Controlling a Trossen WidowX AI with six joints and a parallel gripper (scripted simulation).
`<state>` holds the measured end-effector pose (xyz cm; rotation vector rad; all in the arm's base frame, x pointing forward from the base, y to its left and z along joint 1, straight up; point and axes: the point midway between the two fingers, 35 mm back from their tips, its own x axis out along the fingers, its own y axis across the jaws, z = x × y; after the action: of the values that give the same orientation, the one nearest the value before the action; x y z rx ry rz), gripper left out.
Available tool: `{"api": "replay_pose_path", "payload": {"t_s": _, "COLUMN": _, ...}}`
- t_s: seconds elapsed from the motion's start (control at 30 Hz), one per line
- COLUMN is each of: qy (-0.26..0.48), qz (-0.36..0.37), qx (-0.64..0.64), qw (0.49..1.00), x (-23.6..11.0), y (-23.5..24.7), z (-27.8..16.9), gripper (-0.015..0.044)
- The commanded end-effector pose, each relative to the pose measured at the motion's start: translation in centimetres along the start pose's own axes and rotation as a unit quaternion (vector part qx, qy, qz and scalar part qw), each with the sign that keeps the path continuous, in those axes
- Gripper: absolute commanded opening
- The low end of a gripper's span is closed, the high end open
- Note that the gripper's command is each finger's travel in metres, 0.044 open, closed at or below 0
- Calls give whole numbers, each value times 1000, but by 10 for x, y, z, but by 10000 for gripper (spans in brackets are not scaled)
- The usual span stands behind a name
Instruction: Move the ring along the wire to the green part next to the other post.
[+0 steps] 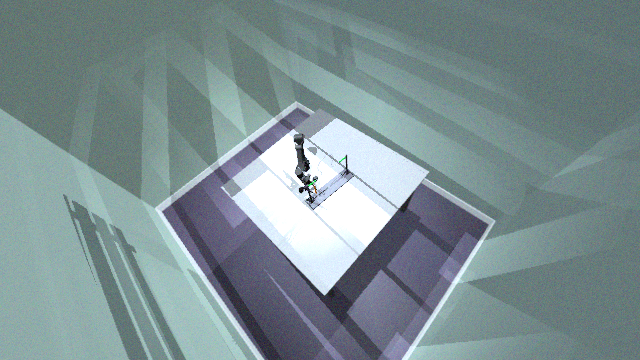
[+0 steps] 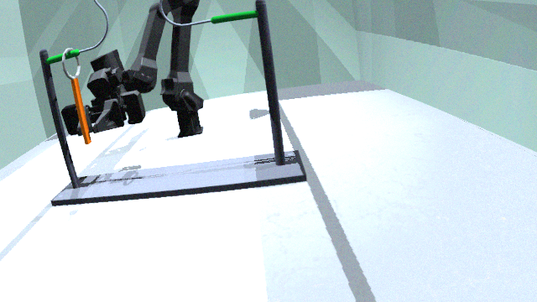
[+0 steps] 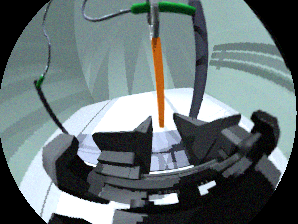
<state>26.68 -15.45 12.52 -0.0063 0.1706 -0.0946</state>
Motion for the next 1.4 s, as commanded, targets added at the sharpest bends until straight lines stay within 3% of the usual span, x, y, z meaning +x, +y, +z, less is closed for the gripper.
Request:
{"api": "replay_pose_path", "payload": {"t_s": 0.0, "qy": -2, "qz": -1, "qx": 0, "qw": 1000, "x": 6, "y": -1, "z": 2, "gripper": 160}}
{"api": "replay_pose_path", "payload": {"t_s": 0.63, "qy": -6, "qz": -1, "qx": 1, "qw": 1000, "x": 35, "y": 2, "z": 0, "gripper": 160}}
{"api": "replay_pose_path", "payload": {"t_s": 1.23, "qy": -6, "qz": -1, "qx": 1, "qw": 1000, "x": 35, "y": 2, "z": 0, "gripper": 160}}
{"api": "replay_pose_path", "payload": {"t_s": 1.37, "qy": -5, "qz": 1, "qx": 0, "qw": 1000, "x": 35, "y": 3, "z": 0, "gripper": 55}}
